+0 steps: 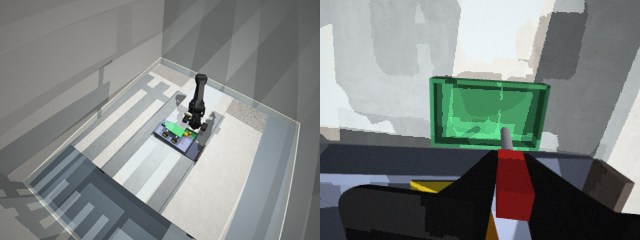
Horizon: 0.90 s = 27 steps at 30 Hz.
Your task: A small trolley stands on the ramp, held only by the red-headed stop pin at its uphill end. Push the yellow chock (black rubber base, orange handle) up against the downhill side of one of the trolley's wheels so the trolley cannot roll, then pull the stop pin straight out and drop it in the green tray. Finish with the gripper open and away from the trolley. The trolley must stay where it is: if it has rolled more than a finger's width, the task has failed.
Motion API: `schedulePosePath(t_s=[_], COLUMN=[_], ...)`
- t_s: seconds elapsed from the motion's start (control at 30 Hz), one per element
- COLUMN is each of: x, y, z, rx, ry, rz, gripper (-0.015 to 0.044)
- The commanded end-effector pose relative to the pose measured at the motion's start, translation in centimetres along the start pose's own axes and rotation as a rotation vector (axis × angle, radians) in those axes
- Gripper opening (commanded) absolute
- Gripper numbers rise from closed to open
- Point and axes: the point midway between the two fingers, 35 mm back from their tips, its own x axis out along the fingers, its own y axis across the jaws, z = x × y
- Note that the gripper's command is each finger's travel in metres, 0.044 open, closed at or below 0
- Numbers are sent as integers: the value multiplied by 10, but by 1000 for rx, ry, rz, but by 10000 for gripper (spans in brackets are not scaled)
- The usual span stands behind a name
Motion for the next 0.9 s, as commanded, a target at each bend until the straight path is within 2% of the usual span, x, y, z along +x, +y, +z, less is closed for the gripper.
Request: schedulePosePath(t_s=[0.0,0.37,0.53,0.77,0.87], x=[12,48,51,51,52], y=[-4,-19,-20,-17,-15], z=[0,0,0,0,0], rx=[-5,-5,-5,-5,-5], ry=[5,6,6,6,6], rz=[-55,-68,-68,-68,-68], gripper=[0,0,0,184,190])
